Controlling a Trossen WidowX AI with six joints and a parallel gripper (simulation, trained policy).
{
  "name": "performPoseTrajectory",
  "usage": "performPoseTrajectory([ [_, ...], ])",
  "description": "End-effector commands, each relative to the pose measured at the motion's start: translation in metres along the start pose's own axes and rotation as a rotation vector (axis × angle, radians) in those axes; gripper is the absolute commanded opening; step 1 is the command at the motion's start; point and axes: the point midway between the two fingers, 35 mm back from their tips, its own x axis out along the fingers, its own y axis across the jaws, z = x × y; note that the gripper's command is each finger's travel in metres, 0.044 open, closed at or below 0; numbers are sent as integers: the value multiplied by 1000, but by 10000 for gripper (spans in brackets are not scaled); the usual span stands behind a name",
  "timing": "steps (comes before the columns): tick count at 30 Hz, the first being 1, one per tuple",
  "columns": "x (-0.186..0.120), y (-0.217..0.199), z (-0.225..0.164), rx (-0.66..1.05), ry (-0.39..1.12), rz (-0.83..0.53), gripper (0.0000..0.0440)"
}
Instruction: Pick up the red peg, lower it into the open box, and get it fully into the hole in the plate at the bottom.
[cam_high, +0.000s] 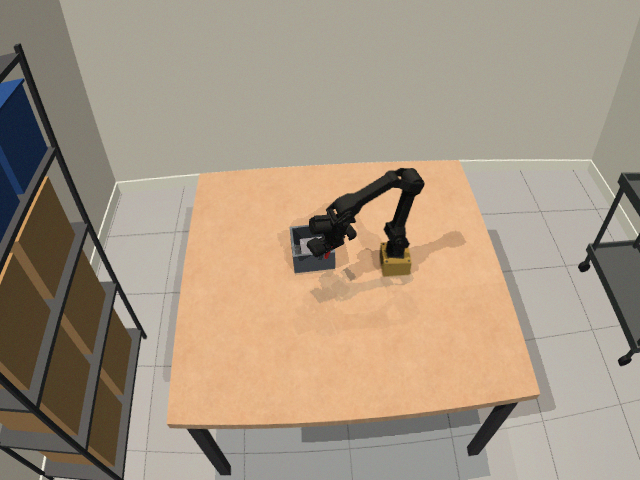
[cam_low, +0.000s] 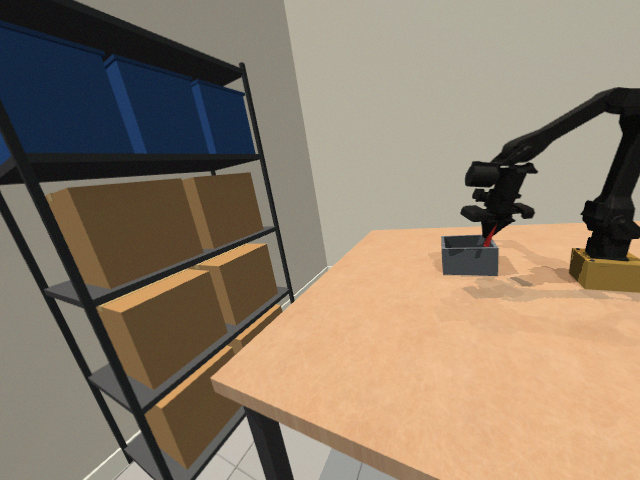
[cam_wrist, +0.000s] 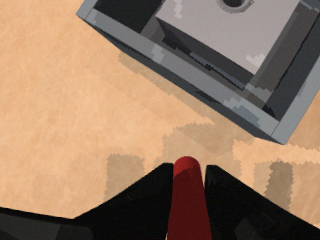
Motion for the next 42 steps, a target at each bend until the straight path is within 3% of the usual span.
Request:
performPoseTrajectory([
  [1, 1, -2, 15, 15, -11, -13, 0],
  [22, 29, -19, 91, 158, -19, -47, 5],
  [36, 67, -28, 108, 200, 41, -79, 16],
  [38, 75, -30, 108, 195, 50, -89, 34],
  [42, 87, -32, 108, 177, 64, -106, 130],
])
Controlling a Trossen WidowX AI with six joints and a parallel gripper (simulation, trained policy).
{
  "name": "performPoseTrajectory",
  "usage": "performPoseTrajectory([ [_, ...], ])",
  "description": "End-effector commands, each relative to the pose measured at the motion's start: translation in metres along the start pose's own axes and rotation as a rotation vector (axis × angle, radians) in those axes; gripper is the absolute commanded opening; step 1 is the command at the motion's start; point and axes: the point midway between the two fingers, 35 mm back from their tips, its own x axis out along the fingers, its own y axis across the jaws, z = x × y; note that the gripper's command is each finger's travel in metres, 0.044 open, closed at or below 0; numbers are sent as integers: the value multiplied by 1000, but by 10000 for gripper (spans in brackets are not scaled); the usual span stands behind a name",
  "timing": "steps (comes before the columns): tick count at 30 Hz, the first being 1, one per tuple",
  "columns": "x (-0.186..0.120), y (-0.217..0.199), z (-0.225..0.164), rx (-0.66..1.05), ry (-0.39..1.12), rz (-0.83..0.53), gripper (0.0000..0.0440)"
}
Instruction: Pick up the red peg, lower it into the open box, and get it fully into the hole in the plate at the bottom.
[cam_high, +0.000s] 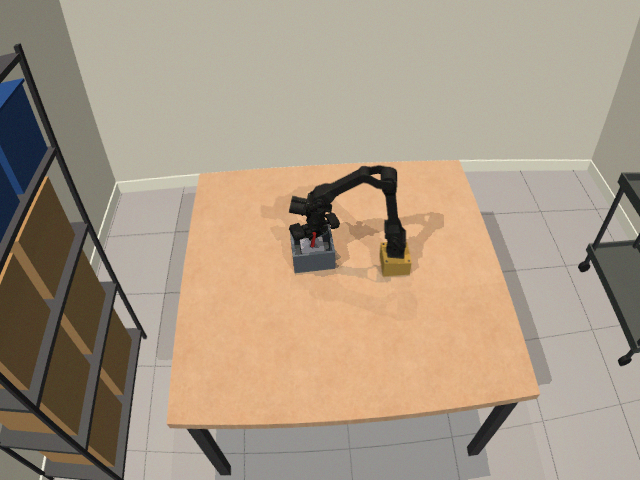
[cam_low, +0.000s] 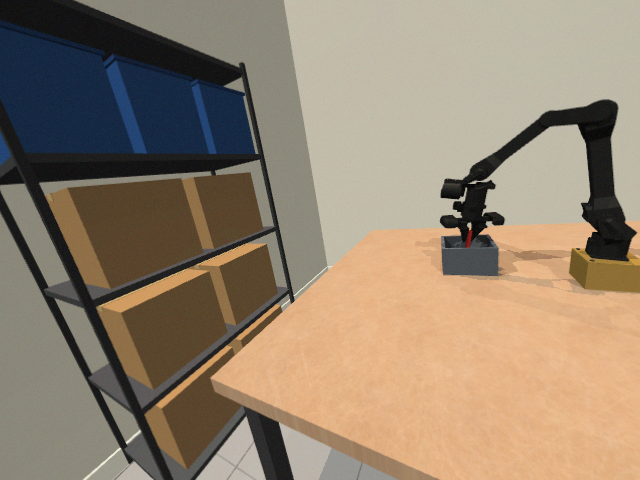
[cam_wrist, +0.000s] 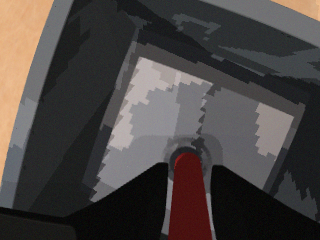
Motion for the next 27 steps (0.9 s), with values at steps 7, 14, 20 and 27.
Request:
performPoseTrajectory([
  [7, 17, 8, 15, -27, 8, -17, 247],
  [14, 20, 18, 37, -38, -18, -12, 375],
  [20, 18, 26, 61, -27, -65, 11, 440],
  [27, 12, 28, 94, 6, -139, 39, 440],
])
